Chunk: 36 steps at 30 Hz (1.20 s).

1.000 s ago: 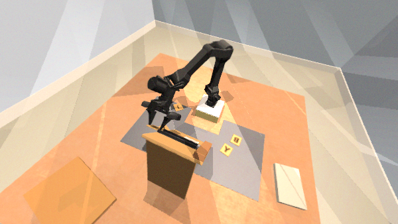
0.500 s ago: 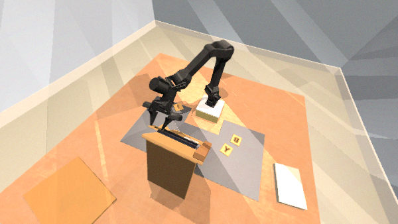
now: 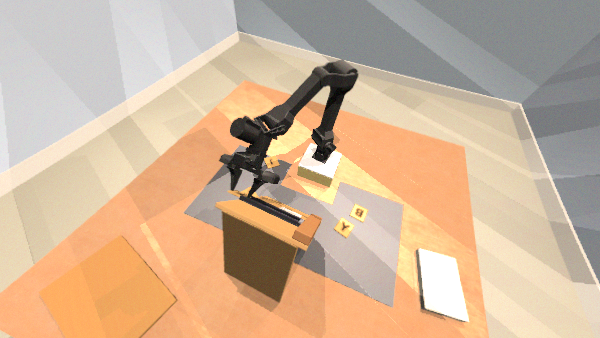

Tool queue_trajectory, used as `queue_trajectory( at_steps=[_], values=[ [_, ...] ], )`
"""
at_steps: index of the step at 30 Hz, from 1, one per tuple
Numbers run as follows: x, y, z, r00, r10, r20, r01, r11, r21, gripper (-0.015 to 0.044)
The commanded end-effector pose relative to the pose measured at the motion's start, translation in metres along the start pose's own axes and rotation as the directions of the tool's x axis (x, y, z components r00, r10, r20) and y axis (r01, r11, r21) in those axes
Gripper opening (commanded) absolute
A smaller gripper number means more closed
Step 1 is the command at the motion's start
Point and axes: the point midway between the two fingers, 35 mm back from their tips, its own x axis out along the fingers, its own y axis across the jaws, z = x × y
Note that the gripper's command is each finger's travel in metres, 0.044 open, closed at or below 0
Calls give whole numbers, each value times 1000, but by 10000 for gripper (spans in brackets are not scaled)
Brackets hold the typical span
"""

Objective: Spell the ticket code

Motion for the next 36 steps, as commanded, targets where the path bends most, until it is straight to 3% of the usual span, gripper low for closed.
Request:
queue_trajectory(
  at_steps=[1, 36],
  values=[
    [-1, 2, 1, 1000, -8, 4, 8, 1000, 1, 0],
    [-1, 19, 2, 1000, -7, 4, 7, 1000, 2, 0]
  ],
)
